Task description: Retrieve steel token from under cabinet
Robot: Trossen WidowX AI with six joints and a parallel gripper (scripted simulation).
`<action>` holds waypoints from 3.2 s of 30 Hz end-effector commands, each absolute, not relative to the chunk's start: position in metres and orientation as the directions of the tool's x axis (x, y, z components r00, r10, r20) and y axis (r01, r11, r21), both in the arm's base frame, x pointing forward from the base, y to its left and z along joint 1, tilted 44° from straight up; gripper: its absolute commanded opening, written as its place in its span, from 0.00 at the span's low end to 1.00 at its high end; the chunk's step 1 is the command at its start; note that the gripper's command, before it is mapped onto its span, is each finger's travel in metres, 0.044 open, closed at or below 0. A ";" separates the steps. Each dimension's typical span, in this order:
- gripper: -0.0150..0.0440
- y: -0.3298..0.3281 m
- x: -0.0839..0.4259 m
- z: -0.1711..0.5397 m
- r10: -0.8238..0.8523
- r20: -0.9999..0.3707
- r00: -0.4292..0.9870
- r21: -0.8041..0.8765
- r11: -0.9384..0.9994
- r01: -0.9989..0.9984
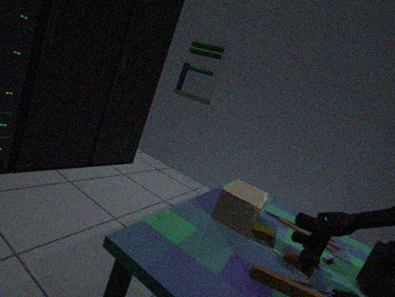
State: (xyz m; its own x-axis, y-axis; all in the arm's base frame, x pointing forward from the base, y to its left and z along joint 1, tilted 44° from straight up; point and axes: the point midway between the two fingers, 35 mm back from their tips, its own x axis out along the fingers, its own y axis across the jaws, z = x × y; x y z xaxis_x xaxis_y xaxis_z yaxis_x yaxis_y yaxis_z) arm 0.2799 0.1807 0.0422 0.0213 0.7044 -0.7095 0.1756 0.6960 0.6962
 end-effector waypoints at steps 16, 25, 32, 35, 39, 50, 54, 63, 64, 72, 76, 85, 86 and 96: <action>0.25 0.177 0.304 0.040 0.704 -0.710 0.025 0.697 0.696 0.173; 0.25 0.176 0.314 0.039 0.704 -0.710 0.026 0.697 0.696 0.173; 0.25 0.174 0.322 0.038 0.704 -0.710 0.026 0.697 0.696 0.172; 0.25 0.174 0.325 0.038 0.704 -0.710 0.026 0.697 0.696 0.172; 0.25 0.173 0.330 0.037 0.704 -0.710 0.026 0.697 0.696 0.172; 0.25 0.171 0.342 0.036 0.704 -0.710 0.027 0.697 0.697 0.172; 0.25 0.171 0.346 0.036 0.704 -0.710 0.027 0.697 0.697 0.171; 0.25 0.169 0.355 0.035 0.704 -0.710 0.027 0.697 0.697 0.171; 0.25 0.169 0.356 0.035 0.703 -0.710 0.027 0.697 0.697 0.171; 0.25 0.168 0.365 0.034 0.703 -0.710 0.028 0.697 0.697 0.171; 0.25 0.167 0.368 0.033 0.703 -0.710 0.028 0.697 0.697 0.170; 0.25 0.165 0.377 0.032 0.703 -0.710 0.028 0.697 0.697 0.170; 0.25 0.165 0.378 0.032 0.703 -0.710 0.028 0.697 0.697 0.170; 0.25 0.163 0.388 0.030 0.703 -0.710 0.029 0.697 0.697 0.170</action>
State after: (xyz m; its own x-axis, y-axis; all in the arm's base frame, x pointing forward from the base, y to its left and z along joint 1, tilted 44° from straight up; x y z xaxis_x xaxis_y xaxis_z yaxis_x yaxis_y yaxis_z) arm 0.3835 0.1642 0.0311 0.0261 0.7031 -0.7106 0.1737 0.6969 0.6959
